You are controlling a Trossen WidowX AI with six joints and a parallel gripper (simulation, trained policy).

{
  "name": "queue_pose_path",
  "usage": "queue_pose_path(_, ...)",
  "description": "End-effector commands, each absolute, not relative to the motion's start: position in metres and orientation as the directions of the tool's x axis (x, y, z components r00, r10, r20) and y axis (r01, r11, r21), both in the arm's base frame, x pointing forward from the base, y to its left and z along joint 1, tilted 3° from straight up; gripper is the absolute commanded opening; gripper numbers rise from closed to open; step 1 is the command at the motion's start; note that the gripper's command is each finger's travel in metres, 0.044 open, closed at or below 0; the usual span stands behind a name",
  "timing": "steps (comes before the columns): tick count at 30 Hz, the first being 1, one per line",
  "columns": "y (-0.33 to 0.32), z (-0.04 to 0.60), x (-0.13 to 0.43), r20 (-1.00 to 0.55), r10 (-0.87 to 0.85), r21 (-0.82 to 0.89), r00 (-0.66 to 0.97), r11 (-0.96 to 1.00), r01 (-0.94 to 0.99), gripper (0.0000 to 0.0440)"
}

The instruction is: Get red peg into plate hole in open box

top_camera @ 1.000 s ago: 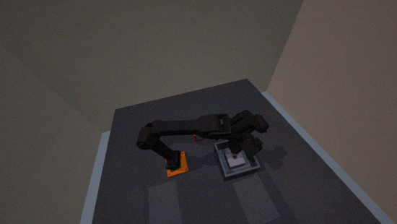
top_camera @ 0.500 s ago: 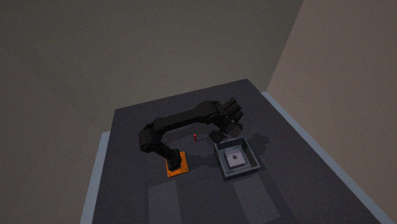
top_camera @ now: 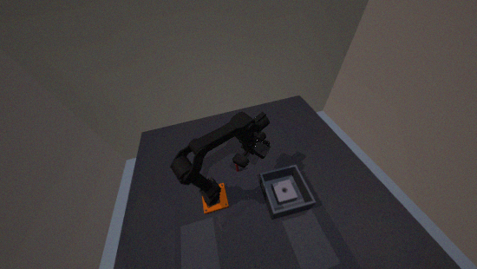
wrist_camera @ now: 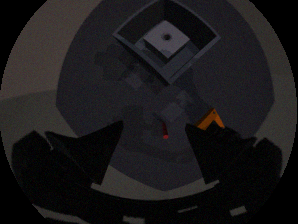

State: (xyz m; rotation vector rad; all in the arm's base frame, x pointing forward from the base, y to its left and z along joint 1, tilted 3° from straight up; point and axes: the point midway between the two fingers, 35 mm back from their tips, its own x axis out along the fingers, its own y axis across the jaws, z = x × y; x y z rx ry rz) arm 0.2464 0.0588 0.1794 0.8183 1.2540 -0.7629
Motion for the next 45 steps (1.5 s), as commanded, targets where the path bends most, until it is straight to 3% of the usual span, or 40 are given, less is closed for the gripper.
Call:
queue_pose_path(1,0.072,0.165,0.226,-0.995,-0.081,0.003,0.057,0.55,0.835,0.044)
queue_pose_path(12,0.101,0.128,0.193,-0.988,-0.145,-0.134,-0.054,0.629,0.766,0.044)
queue_pose_path(32,0.105,0.04,0.188,-0.972,-0.234,-0.161,0.011,0.701,0.695,0.0435)
queue_pose_path(35,0.103,0.031,0.186,-0.97,-0.244,-0.176,0.004,0.709,0.683,0.0389)
queue_pose_path(45,0.096,0.016,0.177,-0.961,-0.273,-0.235,-0.05,0.705,0.669,0.0127)
